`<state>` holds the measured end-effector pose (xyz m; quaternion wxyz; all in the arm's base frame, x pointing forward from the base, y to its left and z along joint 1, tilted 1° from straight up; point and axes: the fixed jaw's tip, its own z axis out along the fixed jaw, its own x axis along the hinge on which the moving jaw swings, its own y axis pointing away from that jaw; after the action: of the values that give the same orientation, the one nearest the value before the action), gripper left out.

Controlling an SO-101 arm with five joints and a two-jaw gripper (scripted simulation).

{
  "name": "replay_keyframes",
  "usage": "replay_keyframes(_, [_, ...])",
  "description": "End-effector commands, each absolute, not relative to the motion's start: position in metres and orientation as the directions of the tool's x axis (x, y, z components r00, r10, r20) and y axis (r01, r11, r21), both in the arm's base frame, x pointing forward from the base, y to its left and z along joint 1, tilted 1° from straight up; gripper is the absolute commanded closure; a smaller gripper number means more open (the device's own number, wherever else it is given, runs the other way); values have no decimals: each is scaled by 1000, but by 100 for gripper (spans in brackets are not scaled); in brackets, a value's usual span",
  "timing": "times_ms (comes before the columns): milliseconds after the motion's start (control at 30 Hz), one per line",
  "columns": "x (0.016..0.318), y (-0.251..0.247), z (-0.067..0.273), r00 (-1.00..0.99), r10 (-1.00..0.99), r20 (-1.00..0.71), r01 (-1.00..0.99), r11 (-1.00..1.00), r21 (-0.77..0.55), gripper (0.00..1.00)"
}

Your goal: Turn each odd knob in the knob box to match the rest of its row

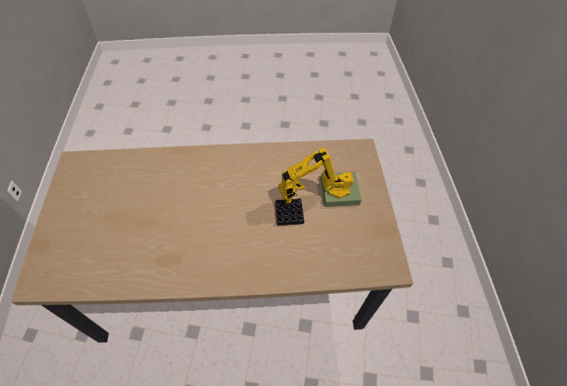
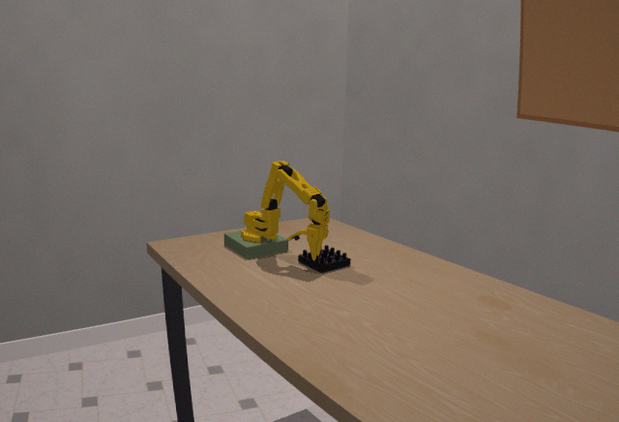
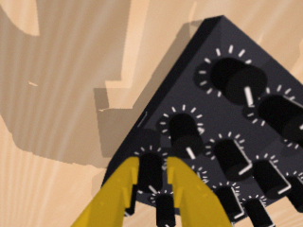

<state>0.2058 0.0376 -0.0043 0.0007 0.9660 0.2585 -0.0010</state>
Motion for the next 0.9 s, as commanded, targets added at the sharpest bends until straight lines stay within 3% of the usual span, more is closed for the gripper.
replay_keyframes(0, [208, 37, 2, 865, 502, 12, 502, -865, 4, 92])
replay_keyframes(867, [207, 37, 30, 865, 502, 12, 502, -865, 4, 92])
